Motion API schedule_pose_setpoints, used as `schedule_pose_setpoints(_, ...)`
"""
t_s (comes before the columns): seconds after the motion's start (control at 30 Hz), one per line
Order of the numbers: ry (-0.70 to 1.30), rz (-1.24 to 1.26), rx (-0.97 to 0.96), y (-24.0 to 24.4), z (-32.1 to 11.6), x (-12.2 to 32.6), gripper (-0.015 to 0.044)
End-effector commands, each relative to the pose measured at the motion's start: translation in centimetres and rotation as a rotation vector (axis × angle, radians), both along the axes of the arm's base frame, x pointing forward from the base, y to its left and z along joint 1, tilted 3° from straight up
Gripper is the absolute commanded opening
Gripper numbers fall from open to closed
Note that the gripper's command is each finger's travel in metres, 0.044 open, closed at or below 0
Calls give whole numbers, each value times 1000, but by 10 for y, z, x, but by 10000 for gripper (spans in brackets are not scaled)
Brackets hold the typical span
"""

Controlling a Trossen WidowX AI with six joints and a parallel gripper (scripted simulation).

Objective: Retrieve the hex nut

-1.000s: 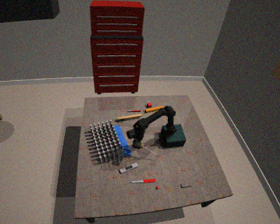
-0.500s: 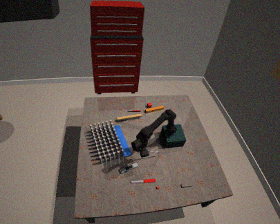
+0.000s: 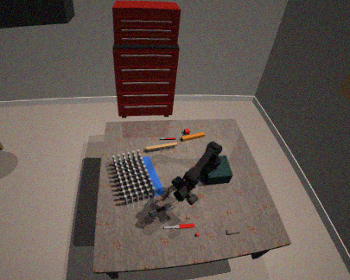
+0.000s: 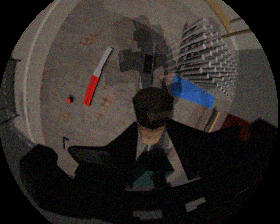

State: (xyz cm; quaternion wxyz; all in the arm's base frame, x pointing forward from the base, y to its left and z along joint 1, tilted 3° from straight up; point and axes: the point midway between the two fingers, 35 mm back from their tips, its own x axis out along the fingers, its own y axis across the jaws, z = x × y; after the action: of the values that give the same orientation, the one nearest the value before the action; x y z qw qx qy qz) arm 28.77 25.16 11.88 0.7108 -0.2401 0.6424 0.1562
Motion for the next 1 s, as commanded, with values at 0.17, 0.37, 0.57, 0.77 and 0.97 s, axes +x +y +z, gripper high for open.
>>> schedule_pose_setpoints(0.17, -27, 302, -82, 35, 4, -23, 0)
schedule_pose_setpoints(0.37, -46, 500, -137, 58, 7, -41, 0)
schedule_pose_setpoints(0.57, -65, 697, -195, 80, 9, -61, 0)
schedule_pose_setpoints(0.77, -86, 892, -255, 100, 12, -83, 0)
schedule_pose_setpoints(0.97, -108, 1086, -319, 119, 15, -107, 0)
